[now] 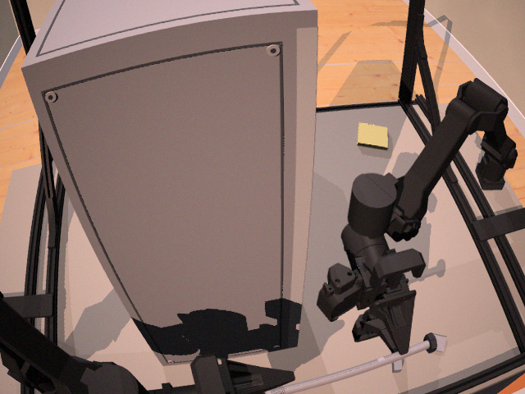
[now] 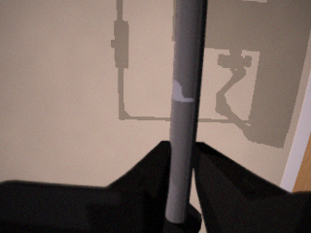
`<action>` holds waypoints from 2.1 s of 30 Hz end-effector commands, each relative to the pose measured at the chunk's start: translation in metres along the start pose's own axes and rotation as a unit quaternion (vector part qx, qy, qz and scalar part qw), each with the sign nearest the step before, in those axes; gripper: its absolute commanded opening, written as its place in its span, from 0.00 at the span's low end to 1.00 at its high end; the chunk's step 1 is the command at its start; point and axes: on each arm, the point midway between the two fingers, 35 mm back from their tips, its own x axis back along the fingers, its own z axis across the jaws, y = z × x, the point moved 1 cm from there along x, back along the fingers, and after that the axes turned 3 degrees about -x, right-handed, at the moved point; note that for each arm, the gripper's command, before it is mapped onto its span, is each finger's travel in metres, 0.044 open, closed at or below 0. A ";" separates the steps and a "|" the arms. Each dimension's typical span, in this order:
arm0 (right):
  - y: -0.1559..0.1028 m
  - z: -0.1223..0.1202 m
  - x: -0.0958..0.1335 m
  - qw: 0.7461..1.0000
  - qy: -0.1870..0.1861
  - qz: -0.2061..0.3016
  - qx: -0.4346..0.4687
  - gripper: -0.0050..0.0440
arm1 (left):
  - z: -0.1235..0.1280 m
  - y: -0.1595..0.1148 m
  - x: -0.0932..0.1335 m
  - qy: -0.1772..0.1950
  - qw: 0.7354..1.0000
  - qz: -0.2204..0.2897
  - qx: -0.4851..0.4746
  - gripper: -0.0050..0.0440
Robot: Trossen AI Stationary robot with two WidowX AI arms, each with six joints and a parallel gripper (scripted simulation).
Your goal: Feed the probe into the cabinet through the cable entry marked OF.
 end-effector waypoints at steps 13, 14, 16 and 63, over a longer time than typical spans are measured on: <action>0.001 -0.002 -0.023 1.000 -0.002 -0.002 -0.003 1.00 | 0.000 0.000 0.000 0.001 1.000 0.001 0.001 0.10; 0.001 -0.002 -0.024 1.000 -0.002 -0.002 -0.003 1.00 | 0.000 0.000 0.000 0.001 1.000 0.001 0.001 0.10; 0.001 -0.002 -0.027 1.000 -0.002 -0.002 -0.003 1.00 | 0.000 0.000 0.000 0.001 1.000 0.001 0.001 0.10; 0.001 -0.002 -0.031 1.000 -0.002 -0.002 -0.003 0.10 | 0.000 0.000 0.000 0.001 1.000 0.001 0.001 0.44</action>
